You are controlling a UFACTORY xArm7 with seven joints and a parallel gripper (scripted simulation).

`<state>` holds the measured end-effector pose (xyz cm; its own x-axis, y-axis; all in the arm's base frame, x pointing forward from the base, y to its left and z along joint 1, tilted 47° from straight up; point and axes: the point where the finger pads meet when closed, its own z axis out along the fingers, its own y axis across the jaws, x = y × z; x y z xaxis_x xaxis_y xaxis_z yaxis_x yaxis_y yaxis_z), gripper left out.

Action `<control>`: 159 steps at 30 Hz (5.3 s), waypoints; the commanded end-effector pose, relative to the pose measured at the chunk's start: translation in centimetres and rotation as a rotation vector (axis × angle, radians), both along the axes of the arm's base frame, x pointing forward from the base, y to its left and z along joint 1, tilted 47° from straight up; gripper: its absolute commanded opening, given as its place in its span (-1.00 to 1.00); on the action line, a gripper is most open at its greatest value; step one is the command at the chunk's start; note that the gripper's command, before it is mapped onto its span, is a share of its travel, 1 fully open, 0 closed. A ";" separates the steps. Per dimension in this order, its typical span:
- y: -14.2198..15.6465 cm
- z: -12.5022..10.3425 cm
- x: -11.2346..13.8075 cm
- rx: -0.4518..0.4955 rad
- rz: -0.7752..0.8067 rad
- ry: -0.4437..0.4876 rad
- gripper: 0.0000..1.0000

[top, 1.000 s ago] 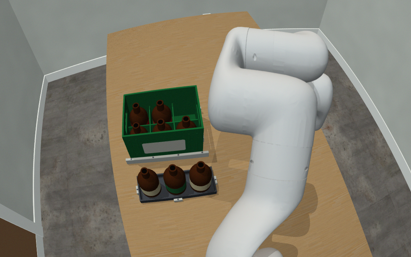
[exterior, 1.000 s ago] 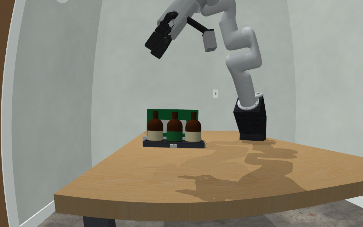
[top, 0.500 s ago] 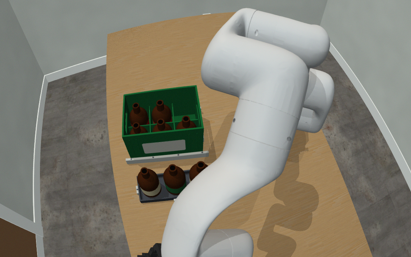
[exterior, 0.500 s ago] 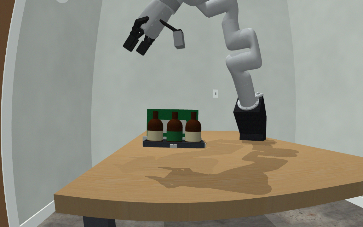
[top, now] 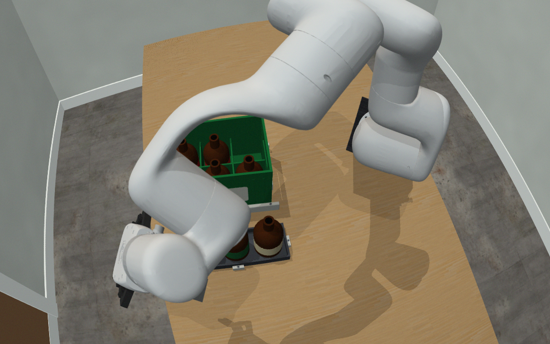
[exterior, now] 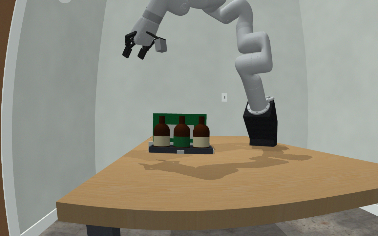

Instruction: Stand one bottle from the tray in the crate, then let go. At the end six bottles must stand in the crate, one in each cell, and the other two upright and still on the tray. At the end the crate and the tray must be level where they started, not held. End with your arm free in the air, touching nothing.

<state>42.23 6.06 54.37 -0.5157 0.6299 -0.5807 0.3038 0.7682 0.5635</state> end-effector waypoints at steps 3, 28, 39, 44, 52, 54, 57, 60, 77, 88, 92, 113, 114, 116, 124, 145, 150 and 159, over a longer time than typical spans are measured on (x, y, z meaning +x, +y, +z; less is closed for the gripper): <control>-8.9 -4.8 1.9 0.075 -0.059 0.107 1.00; -24.3 -30.9 -0.2 0.390 -0.004 0.417 1.00; -22.4 -39.0 -2.4 0.530 0.095 0.495 1.00; -21.3 -40.9 -3.1 0.570 0.130 0.511 1.00; -20.5 -42.2 -3.5 0.597 0.154 0.521 1.00; -20.5 -42.2 -3.5 0.597 0.154 0.521 1.00; -20.5 -42.2 -3.5 0.597 0.154 0.521 1.00; -20.5 -42.2 -3.5 0.597 0.154 0.521 -1.00; -20.5 -42.2 -3.5 0.597 0.154 0.521 -1.00; -20.5 -42.2 -3.5 0.597 0.154 0.521 -1.00; -20.4 -42.0 -3.5 0.597 0.154 0.520 -1.00; -0.3 -27.2 -9.0 0.572 0.185 0.504 0.30; -0.3 -27.2 -9.0 0.572 0.185 0.504 0.30; -0.3 -27.2 -9.0 0.572 0.185 0.504 0.30; -0.3 -27.2 -9.0 0.572 0.185 0.504 0.30; -0.3 -27.2 -9.0 0.572 0.185 0.505 0.30; -0.2 -27.4 -8.9 0.572 0.185 0.505 0.30; 0.2 -27.8 -8.7 0.571 0.184 0.505 0.30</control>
<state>33.46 6.27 26.56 -0.7578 0.6368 0.1421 0.5249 0.4656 0.7125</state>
